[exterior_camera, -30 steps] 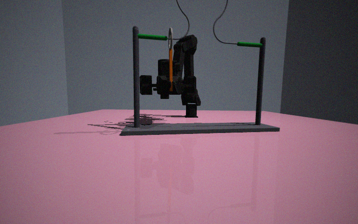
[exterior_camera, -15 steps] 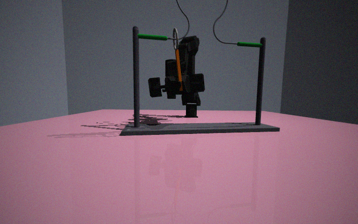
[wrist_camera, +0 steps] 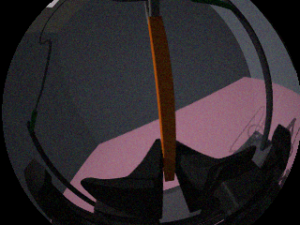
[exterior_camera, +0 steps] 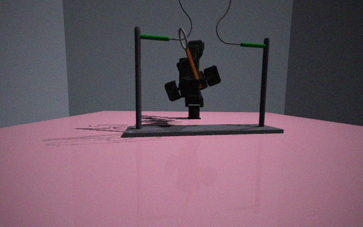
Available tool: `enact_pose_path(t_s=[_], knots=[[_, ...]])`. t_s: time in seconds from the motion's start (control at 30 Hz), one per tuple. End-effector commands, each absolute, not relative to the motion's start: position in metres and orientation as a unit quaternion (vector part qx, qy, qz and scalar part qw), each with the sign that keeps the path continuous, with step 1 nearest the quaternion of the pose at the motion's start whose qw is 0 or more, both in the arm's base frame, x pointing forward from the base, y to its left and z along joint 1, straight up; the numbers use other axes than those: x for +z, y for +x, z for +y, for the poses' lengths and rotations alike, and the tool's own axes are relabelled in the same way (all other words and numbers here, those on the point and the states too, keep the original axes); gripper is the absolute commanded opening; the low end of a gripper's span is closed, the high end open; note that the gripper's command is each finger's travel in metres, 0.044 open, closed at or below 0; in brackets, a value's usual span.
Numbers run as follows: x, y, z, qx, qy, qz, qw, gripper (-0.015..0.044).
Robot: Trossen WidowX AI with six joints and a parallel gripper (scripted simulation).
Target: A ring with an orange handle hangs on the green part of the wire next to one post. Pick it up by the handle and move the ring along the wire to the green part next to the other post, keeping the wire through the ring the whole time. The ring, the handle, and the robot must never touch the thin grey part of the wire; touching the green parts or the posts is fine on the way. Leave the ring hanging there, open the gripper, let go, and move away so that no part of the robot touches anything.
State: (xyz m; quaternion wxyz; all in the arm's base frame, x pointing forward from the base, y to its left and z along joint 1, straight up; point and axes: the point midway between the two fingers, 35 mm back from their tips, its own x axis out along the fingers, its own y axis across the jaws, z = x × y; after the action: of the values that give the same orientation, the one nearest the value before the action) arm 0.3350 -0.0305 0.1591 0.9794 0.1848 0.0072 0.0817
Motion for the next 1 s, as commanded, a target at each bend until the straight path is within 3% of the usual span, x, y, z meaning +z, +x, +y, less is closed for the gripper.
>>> enact_pose_path(t_s=[0.0, 0.97], knots=[[0.164, 0.332, -0.024, 0.081, 0.209, 0.011, 0.975, -0.0150], [0.215, 0.285, 0.023, 0.142, 0.403, 0.166, 0.889, -0.0150]])
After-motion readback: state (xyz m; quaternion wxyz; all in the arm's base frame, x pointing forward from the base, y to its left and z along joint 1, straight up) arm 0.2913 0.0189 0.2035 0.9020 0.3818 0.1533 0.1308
